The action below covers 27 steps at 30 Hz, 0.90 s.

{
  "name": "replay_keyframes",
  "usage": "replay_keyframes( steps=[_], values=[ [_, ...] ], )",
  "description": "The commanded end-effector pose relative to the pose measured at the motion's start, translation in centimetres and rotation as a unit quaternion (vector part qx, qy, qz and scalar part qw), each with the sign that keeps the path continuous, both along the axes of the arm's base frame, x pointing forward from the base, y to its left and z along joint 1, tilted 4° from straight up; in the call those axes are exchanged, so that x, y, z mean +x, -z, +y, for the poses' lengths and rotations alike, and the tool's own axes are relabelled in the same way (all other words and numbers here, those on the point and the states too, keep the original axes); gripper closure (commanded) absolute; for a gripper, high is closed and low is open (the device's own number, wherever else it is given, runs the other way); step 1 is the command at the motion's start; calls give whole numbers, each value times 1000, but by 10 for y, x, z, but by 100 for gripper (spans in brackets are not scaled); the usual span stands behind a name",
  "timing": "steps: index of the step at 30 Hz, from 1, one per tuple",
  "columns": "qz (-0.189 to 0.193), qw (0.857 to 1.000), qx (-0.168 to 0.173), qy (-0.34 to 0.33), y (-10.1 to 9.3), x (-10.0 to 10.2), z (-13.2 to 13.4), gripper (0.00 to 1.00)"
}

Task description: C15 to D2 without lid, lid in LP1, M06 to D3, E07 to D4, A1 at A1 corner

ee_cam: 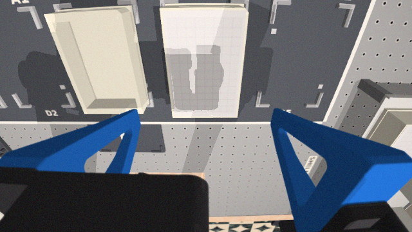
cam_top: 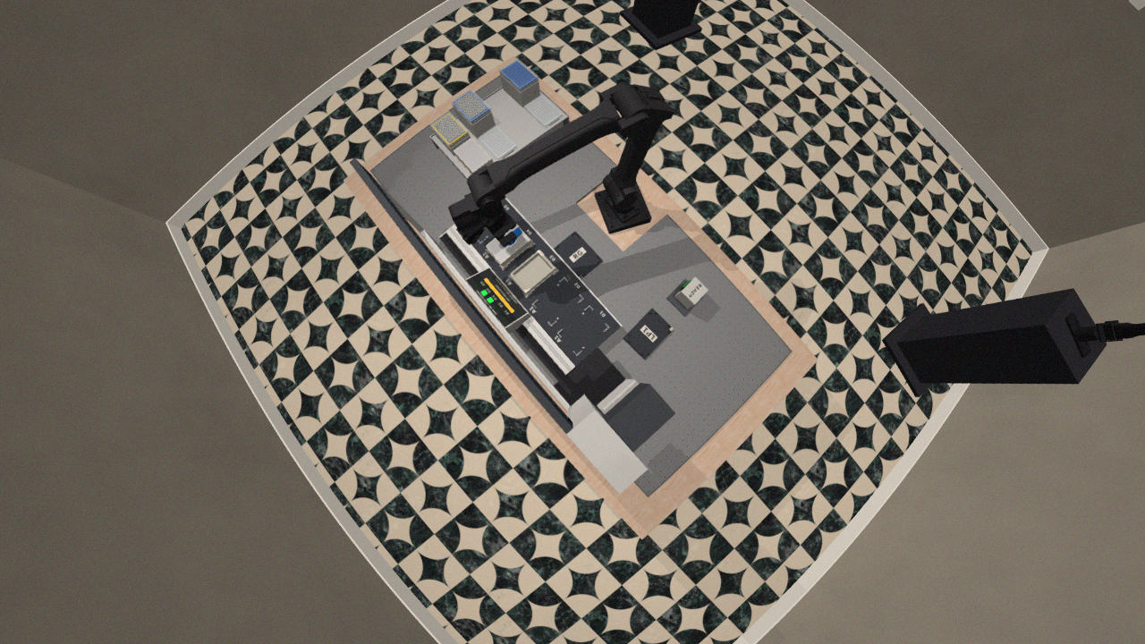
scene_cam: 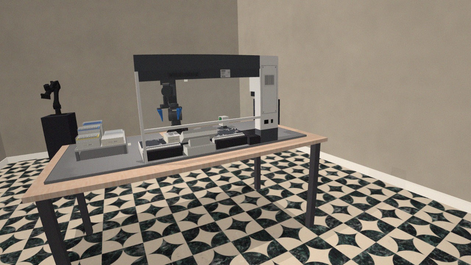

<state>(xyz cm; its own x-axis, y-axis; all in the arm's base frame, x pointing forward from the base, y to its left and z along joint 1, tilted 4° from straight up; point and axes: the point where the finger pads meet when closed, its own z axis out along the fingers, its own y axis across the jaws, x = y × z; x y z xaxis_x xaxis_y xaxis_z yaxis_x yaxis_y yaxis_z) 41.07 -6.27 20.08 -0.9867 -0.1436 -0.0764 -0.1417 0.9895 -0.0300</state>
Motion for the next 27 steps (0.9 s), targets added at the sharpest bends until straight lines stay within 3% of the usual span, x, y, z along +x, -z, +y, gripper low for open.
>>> replay_keyframes(
  steps=[1, 4, 5, 10, 18, 21, 22, 24, 27],
  values=[
    [-36, 999, -6, 5, -38, 10, -4, 0],
    [-38, 999, -6, 5, -41, 11, -4, 0],
    [-26, 1000, -4, 5, -33, 13, -4, 0],
    [-38, 999, -6, 5, -51, 9, -3, 0],
    [-35, 999, -6, 5, -62, 8, -2, 0],
    [-32, 999, -5, 5, -61, 6, -2, 0],
    [-9, 1000, -2, 5, -44, -6, 0, 0],
    [-38, 999, -6, 5, -72, 6, -2, 0],
    [-39, 999, -6, 5, -77, 5, -2, 0]
  ],
)
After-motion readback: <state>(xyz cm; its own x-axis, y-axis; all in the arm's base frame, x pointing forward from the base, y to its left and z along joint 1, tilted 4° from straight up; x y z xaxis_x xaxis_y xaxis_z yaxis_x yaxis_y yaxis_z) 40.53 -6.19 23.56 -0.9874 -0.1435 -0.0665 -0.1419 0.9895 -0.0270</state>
